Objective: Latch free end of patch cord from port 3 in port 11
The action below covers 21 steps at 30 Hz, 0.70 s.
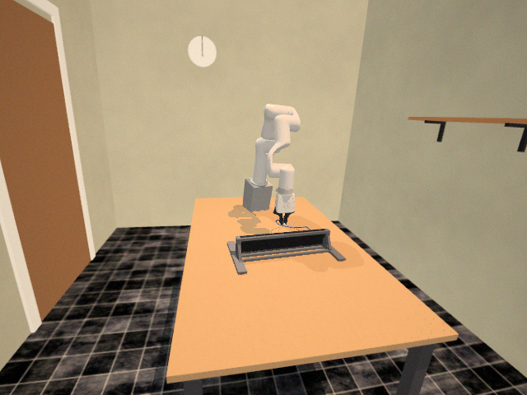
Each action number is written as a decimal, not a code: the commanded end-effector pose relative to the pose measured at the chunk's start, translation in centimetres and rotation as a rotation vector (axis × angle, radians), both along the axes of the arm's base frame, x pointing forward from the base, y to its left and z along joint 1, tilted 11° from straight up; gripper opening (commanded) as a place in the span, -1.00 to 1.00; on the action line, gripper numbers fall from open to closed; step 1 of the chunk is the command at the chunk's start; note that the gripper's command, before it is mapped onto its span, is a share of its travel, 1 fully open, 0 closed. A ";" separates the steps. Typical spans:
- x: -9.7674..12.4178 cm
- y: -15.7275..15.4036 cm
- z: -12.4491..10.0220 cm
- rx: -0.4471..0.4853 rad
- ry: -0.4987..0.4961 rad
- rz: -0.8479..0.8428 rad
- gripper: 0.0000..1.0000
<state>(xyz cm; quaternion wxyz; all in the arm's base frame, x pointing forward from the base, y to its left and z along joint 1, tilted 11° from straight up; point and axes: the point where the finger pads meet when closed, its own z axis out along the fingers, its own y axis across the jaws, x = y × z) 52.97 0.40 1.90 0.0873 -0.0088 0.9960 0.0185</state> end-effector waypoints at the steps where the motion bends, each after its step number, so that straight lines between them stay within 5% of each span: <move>1: 0.2 0.0 0.2 0.000 -0.005 0.000 -1.00; 21: 1.0 0.0 -0.3 -0.003 -0.004 0.000 -1.00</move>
